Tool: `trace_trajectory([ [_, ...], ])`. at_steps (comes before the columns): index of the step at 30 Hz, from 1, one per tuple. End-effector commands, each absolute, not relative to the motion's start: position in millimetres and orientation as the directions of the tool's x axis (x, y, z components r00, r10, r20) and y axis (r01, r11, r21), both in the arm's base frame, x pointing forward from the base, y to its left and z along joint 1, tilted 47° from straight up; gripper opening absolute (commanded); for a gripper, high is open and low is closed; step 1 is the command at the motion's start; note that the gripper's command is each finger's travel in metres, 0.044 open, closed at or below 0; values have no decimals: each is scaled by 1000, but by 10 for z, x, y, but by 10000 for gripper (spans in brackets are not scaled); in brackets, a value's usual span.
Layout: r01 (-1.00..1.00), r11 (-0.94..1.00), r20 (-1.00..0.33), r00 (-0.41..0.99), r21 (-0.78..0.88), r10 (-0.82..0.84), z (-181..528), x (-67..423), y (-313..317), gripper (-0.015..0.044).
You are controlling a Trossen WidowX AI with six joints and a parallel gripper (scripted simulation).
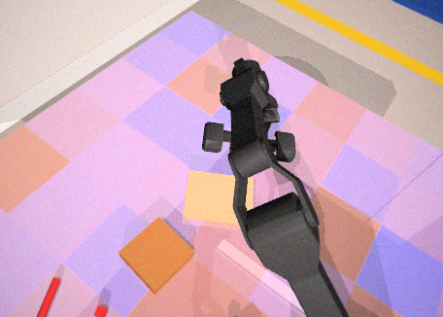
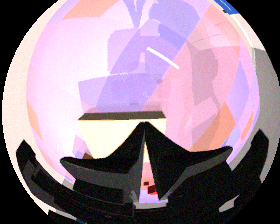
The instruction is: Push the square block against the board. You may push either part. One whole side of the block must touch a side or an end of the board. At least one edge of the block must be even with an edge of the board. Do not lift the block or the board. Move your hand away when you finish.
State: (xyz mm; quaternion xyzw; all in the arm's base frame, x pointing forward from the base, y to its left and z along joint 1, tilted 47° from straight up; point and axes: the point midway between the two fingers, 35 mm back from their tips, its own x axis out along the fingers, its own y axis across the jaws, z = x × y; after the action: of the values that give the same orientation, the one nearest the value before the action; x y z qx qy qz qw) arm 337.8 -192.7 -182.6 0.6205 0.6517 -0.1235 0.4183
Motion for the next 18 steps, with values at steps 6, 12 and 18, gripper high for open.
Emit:
trace_trajectory([
  [6, 912, 204, -695, 112, 355, 710, -2297, 3376, -1720, 0],
  [12, 912, 204, -694, 112, 356, 711, -2378, 3385, -1629, 0],
  [18, 912, 203, -694, 112, 356, 711, -2358, 3378, -1609, 0],
])
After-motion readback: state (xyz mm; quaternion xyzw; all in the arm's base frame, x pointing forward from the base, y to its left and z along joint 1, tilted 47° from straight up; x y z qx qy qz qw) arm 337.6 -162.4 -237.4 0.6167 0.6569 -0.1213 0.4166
